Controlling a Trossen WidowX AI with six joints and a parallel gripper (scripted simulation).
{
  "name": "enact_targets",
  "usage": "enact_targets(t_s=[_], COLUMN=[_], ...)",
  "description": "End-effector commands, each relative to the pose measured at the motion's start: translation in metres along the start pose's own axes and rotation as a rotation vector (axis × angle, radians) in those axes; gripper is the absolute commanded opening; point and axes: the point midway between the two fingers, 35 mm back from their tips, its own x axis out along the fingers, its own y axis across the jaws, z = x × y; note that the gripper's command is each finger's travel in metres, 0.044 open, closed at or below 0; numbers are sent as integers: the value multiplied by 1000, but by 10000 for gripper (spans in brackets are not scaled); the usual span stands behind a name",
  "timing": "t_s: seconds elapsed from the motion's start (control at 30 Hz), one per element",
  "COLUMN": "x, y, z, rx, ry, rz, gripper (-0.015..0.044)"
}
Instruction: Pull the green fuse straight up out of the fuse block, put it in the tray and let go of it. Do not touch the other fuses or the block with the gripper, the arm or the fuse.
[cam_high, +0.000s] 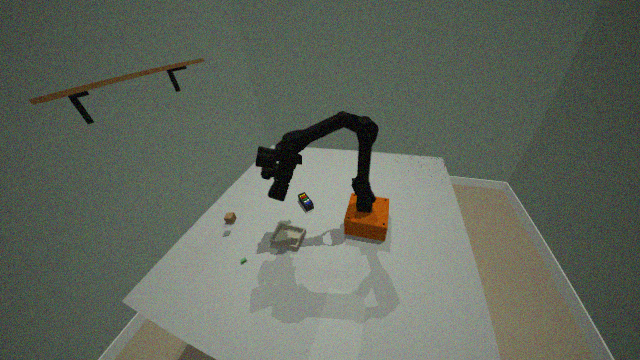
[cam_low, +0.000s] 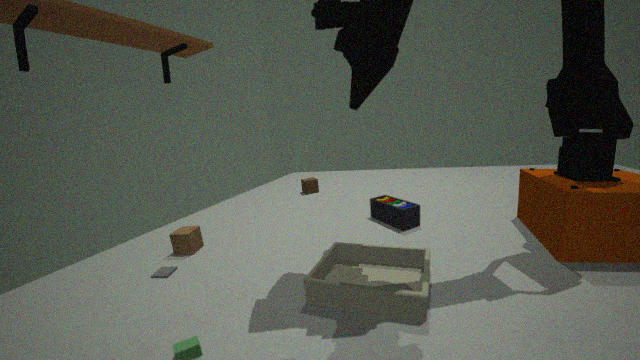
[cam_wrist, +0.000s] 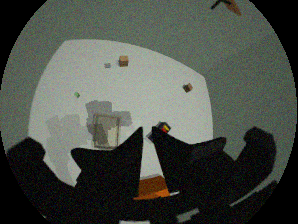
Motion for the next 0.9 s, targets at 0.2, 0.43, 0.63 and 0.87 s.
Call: enact_targets(t_s=[0.2, 0.43, 0.63, 0.87], x=[109, 142, 141, 143], y=[-68, -95, -97, -97], z=[-56, -91, -95, -95], rx=[-472, -665, -665, -665], ry=[308, 324, 325, 325], rz=[220, 399, 399, 399], gripper=[61, 61, 61, 61])
